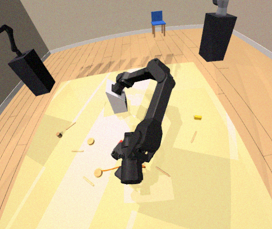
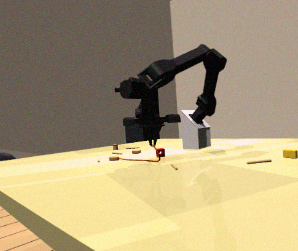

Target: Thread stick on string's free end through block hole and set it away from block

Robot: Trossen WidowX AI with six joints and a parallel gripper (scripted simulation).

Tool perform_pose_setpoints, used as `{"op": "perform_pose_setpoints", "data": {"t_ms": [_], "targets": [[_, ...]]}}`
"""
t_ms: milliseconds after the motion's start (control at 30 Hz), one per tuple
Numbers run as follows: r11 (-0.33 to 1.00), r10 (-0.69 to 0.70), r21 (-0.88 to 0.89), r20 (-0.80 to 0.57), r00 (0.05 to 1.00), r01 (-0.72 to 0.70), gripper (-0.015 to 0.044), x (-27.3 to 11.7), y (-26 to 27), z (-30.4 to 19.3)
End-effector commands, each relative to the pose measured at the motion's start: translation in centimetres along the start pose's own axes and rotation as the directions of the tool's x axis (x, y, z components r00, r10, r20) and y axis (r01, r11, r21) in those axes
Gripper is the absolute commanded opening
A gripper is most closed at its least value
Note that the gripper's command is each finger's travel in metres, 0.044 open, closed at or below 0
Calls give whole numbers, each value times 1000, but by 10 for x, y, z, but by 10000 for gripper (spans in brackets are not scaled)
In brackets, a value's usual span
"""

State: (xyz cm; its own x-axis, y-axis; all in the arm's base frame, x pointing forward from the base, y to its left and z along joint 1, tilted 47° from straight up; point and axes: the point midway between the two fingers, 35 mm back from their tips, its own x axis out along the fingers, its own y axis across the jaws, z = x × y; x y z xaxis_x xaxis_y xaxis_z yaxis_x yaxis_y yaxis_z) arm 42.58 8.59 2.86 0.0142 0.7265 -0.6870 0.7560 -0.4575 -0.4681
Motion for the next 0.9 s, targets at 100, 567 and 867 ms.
{"op": "perform_pose_setpoints", "data": {"t_ms": [100, 567, 867], "targets": [[1000, 2, 4, 1, 1000, -2, 0, -1, 1, -9], [1000, 1, 4, 1, 1000, -2, 0, -1, 0, -28], [1000, 1, 4, 0, 1000, -1, 0, -1, 0, -39]]}}
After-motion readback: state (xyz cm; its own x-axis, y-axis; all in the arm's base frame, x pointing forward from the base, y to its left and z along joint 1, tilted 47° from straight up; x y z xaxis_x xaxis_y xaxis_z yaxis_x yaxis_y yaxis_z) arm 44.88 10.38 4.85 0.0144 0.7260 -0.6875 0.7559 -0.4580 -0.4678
